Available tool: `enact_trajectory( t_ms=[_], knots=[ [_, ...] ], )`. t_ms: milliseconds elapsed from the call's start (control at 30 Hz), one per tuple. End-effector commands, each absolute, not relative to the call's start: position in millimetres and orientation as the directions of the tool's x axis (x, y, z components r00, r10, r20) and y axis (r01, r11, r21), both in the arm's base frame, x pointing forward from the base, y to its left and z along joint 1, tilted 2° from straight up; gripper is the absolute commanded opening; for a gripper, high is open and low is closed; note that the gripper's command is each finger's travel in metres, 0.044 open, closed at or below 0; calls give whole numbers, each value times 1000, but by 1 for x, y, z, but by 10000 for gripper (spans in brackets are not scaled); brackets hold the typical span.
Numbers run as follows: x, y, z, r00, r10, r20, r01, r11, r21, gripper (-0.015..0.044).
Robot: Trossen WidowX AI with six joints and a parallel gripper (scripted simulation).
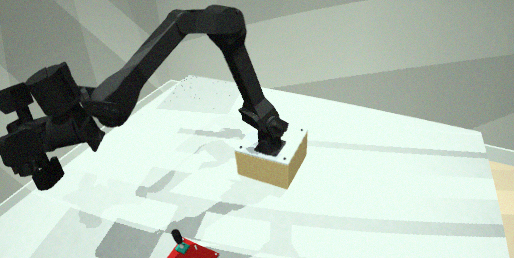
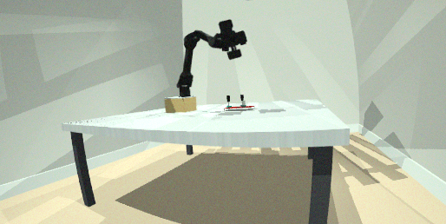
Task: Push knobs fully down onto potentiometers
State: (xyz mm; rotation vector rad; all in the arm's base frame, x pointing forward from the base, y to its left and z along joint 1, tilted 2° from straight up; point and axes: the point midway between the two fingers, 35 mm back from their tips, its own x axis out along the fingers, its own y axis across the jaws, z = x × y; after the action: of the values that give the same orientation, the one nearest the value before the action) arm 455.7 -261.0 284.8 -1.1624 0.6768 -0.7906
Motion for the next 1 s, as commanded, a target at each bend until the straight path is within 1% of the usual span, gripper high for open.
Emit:
enact_trajectory(
  t_ms=[0, 233, 467, 700, 967],
  knots=[
    [464, -243, 259, 612, -769, -182, 78, 287, -955, 0],
    [467, -213, 216, 643, -665, -379, -104, 415, -904, 0],
    [458, -180, 176, 616, -541, -572, -281, 527, -802, 0],
    [437, -145, 140, 532, -405, -744, -438, 620, -651, 0],
    [400, -104, 110, 373, -244, -895, -572, 699, -429, 0]
  ],
)
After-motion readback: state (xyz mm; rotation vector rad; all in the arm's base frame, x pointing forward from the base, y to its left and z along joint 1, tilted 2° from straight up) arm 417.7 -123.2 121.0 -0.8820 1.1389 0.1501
